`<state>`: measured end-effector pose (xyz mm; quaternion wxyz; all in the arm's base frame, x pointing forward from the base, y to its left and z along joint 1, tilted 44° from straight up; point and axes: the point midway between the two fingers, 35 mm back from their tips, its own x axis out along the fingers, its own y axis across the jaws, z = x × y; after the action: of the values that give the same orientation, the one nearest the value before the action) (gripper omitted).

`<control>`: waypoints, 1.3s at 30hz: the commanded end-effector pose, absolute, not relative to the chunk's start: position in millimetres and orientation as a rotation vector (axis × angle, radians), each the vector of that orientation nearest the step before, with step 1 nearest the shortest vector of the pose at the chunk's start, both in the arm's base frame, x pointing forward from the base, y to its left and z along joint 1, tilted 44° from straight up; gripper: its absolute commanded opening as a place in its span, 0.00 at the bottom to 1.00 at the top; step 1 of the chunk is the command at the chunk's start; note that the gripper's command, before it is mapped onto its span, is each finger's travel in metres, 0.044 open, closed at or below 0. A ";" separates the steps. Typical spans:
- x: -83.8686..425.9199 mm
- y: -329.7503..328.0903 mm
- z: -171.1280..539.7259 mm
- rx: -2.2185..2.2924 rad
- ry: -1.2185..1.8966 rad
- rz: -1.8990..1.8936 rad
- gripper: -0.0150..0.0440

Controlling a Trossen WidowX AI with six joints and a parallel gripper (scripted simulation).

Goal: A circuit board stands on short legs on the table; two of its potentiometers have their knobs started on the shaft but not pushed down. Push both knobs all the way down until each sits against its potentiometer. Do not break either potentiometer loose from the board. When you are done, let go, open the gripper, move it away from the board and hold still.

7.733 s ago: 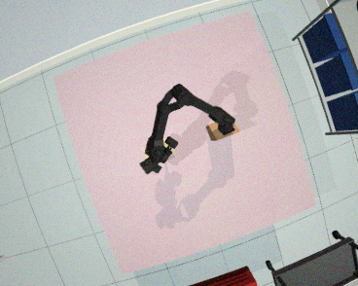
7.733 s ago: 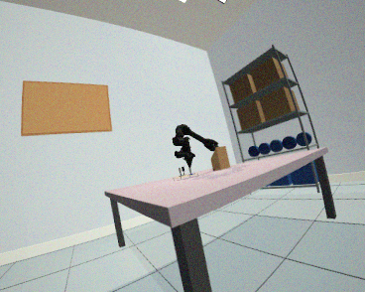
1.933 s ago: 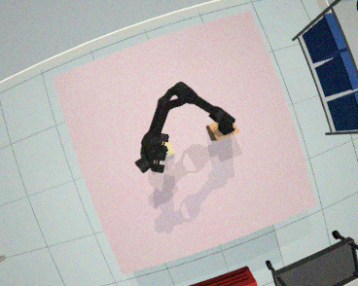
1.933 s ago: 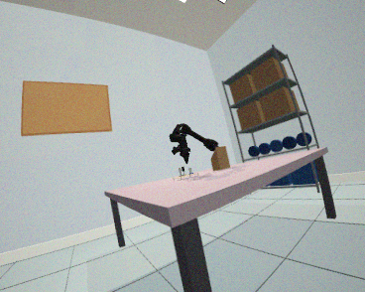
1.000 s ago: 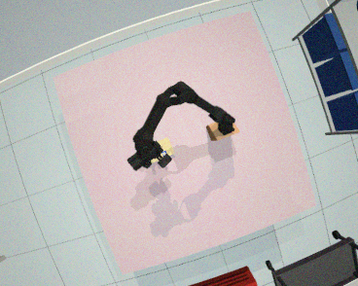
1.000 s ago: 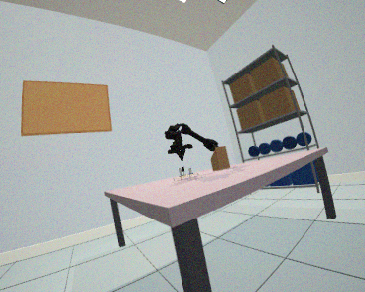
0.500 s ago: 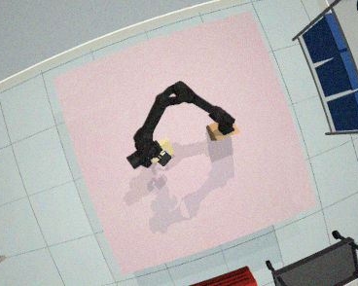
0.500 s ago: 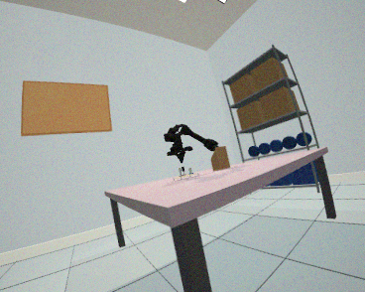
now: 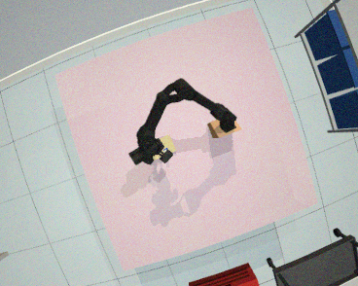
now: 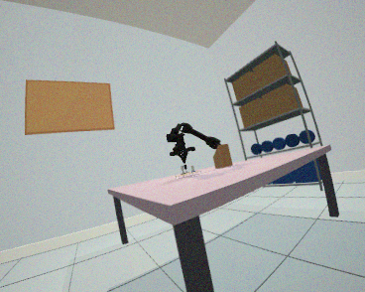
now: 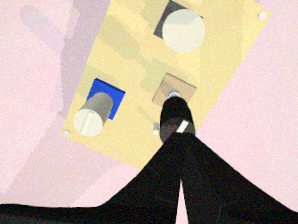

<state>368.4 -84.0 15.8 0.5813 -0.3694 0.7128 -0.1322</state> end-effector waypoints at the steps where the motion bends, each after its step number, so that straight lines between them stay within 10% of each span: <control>1: 365.9 -88.0 11.1 -0.871 1.676 -0.307 0.25; 39: 365.5 -92.1 6.8 -0.871 1.676 -0.307 0.25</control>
<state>366.2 -90.7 7.7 0.5786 -0.3696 0.7151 -0.1315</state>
